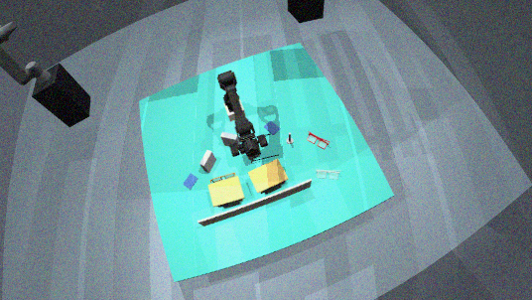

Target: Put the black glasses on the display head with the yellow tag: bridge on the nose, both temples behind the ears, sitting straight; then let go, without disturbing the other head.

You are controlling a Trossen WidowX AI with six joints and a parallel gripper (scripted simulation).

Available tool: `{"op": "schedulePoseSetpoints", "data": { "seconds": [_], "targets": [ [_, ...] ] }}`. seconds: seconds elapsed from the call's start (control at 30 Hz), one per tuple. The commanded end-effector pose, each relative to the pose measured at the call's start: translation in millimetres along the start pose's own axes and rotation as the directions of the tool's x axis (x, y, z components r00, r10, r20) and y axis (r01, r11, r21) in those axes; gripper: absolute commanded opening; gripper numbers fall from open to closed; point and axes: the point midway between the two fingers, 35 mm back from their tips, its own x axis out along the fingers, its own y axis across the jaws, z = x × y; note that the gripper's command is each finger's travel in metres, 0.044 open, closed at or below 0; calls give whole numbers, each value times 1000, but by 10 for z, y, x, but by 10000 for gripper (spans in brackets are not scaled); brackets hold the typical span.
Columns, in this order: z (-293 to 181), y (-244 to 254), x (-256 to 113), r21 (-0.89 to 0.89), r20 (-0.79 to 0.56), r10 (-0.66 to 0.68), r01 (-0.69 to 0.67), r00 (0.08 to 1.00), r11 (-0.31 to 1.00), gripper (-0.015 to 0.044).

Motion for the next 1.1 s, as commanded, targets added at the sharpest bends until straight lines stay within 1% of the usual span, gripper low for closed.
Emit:
{"op": "schedulePoseSetpoints", "data": {
  "seconds": [0.0, 0.63, 0.97, 1.03, 1.07],
  "targets": [
    [-39, 3, 114, -3, -19, 2, -2, 1000, 1000, 140],
    [-63, 2, 418, -3, -19, 2, -2, 1000, 1000, 140],
    [-65, 2, 428, -3, -19, 2, -2, 1000, 1000, 140],
    [-40, -1, 398, -1, -9, 0, 0, 1000, 1000, 87],
    [-40, -1, 398, -1, -9, 0, 0, 1000, 1000, 81]
  ]
}}
